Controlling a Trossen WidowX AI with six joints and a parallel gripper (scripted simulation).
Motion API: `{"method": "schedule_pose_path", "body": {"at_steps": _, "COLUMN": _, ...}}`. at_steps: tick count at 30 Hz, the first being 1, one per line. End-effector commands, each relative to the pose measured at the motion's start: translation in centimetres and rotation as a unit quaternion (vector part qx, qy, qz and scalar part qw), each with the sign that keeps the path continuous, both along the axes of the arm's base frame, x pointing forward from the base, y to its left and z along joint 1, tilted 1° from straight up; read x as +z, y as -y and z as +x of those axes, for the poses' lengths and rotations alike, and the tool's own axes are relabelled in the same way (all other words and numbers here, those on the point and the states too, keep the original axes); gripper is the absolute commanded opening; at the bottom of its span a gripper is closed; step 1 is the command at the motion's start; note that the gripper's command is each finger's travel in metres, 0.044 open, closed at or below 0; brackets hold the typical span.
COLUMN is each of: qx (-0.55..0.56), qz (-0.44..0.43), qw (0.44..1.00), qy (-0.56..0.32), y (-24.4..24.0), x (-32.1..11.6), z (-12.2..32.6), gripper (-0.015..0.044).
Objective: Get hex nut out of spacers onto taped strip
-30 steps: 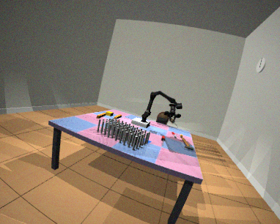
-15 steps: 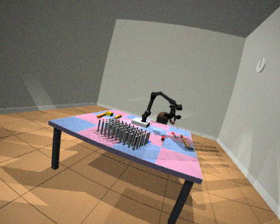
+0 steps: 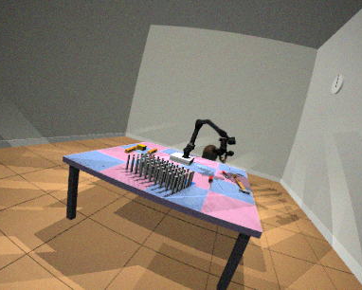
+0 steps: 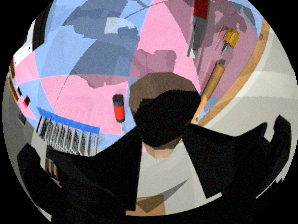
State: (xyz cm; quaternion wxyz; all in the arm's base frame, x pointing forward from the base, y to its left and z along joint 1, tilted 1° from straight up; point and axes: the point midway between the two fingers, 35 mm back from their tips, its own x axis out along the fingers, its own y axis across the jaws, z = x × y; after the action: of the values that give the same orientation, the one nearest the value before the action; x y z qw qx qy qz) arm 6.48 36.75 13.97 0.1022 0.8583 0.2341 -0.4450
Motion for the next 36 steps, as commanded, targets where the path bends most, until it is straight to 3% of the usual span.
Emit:
{"method": "schedule_pose_path", "body": {"at_steps": 1, "qx": -0.003, "qz": -0.002, "qw": 1.000, "qy": 0.003, "y": -0.1, "x": -0.7, "z": 0.1, "gripper": 0.0000}}
{"method": "schedule_pose_path", "body": {"at_steps": 36, "qx": -0.003, "qz": -0.002, "qw": 1.000, "qy": 0.003, "y": -0.6, "x": -4.4, "z": 0.1, "gripper": 0.0000}}
